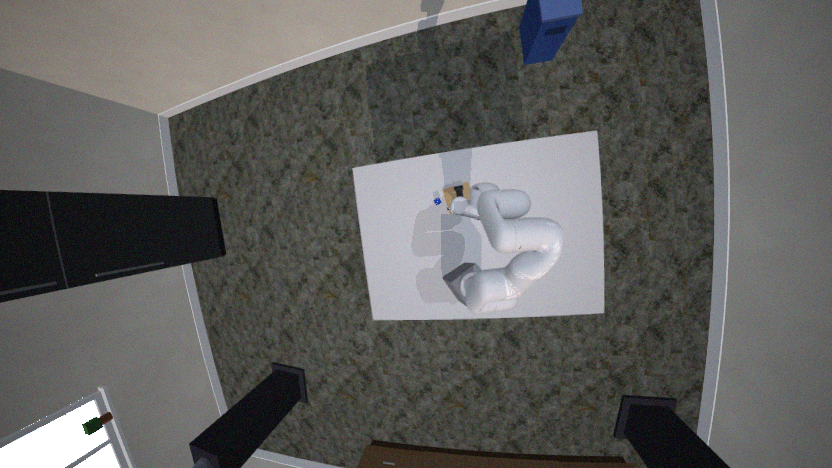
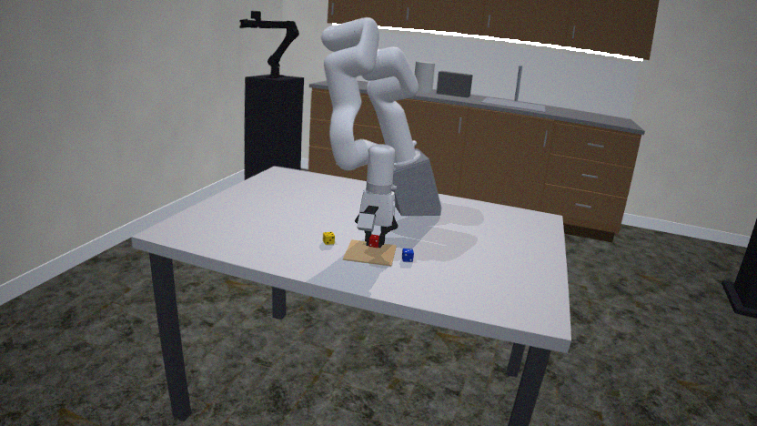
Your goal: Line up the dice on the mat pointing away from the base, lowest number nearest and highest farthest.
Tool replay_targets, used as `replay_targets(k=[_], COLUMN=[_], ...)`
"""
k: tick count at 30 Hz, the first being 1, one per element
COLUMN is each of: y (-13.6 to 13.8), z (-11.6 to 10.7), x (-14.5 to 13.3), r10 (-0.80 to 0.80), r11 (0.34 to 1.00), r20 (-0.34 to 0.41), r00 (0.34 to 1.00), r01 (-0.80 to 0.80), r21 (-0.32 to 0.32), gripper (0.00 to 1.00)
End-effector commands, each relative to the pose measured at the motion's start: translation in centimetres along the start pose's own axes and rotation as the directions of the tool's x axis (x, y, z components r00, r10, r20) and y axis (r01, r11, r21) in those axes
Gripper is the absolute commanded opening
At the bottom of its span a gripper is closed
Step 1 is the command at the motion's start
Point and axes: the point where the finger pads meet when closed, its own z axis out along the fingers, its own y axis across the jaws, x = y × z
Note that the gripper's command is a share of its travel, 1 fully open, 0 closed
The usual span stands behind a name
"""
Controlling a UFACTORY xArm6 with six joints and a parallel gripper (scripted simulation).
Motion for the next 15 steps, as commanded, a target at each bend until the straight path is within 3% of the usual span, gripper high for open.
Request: replay_targets(k=[1,7,11,15], y=[-0.01,-0.01,-0.01,-0.01], z=[-0.07,-0.07,-0.07,-0.07], x=[0.11,0.11,0.11,0.11], r10=[0.0,0.0,0.0,0.0], r11=[1.0,1.0,1.0,1.0], r20=[-0.002,-0.002,-0.002,-0.002], r00=[1.0,1.0,1.0,1.0], r01=[0.0,0.0,0.0,0.0], r21=[0.0,0.0,0.0,0.0], gripper=[0.27,0.35,0.35,0.43])
